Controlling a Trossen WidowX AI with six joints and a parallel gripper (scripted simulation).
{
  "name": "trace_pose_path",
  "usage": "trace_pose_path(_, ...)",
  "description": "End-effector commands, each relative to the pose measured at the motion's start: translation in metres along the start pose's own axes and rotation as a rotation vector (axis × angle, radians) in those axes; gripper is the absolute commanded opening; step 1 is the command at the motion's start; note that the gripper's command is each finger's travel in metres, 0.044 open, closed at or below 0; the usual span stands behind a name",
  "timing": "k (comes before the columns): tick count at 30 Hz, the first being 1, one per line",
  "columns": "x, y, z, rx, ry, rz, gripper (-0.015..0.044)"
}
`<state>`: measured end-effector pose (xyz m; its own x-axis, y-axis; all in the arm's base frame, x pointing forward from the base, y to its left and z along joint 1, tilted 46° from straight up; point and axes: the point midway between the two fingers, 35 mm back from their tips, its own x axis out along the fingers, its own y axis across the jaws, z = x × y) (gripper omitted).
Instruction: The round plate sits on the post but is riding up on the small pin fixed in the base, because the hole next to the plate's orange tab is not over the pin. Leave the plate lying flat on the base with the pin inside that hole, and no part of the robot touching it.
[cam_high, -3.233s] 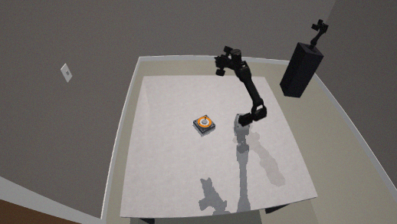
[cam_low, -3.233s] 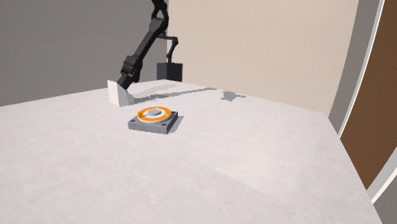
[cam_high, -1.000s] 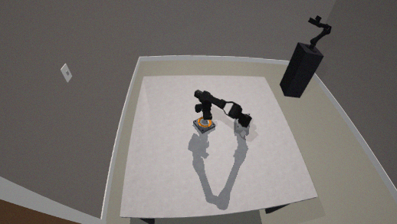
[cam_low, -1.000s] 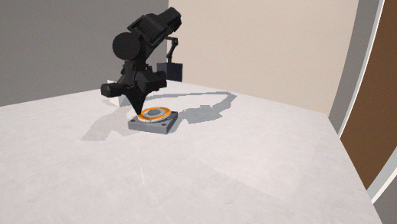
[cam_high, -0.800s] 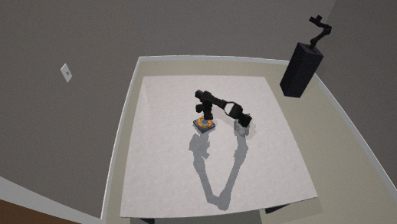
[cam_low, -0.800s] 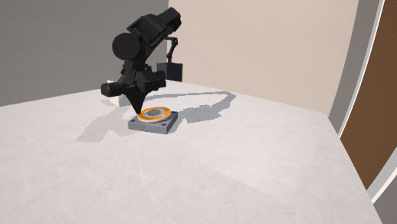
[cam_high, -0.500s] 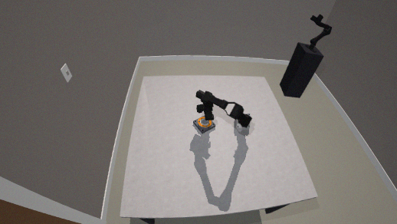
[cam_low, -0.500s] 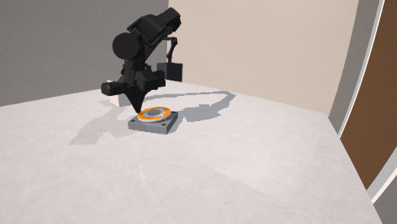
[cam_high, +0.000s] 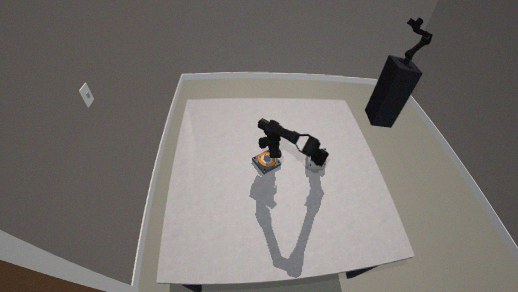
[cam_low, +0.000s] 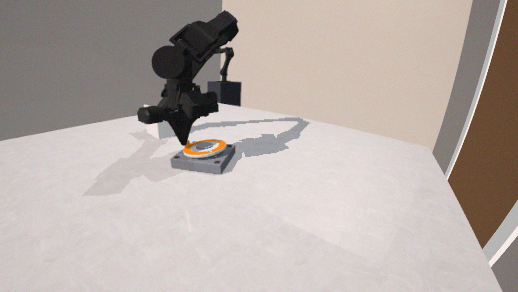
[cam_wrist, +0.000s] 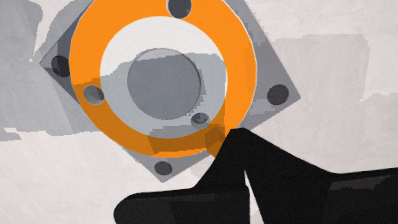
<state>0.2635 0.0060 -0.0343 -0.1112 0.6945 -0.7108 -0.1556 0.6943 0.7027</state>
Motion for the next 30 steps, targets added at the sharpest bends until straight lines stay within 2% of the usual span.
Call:
trace_pose_path(1,0.001,0.006,-0.006,0.002,0.008,0.005,0.0000)
trace_pose_path(30,0.000,0.031,-0.015,0.003,0.009,0.007,0.0000)
